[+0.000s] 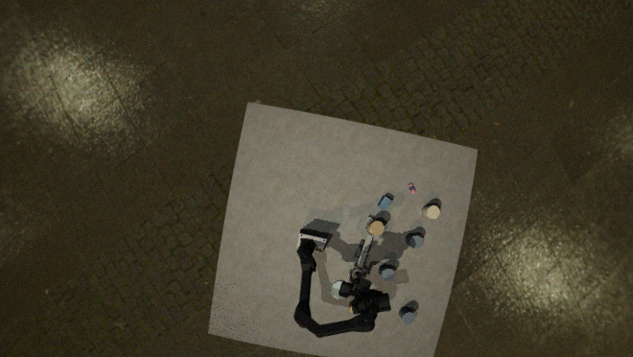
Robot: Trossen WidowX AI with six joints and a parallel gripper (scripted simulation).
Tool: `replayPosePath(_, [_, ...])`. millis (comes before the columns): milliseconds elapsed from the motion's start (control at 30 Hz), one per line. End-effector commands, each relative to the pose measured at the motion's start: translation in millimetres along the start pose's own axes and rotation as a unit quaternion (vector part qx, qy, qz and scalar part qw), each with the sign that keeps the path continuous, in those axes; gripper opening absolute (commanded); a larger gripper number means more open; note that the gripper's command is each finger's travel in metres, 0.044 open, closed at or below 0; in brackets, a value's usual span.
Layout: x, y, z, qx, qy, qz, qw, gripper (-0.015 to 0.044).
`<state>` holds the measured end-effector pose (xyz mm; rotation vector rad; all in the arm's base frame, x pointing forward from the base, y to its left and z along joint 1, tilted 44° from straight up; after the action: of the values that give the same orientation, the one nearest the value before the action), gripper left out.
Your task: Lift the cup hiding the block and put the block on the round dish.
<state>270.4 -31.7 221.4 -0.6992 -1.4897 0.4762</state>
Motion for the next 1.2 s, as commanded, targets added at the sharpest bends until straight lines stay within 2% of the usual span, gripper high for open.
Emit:
replayPosePath(0, [0, 1, 0, 0.001, -0.001, 0.000, 1.000, 0.0000])
replayPosePath(900, [0, 0, 0, 0.000, -0.001, -0.001, 1.000, 0.0000])
replayPosePath(1167, [-17, -34, 15, -0.008, 0.009, -0.012, 1.000, 0.0000])
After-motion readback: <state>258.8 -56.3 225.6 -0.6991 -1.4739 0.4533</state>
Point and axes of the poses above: the point midway between the two fingers, 35 mm back from their tips, its own x axis back along the fingers, its own z axis across the jaws, y = z × x, the point moved 4 cm from there along x, back along the fingers, and after that the axes turned 5 degrees about x, right-handed, at the moved point
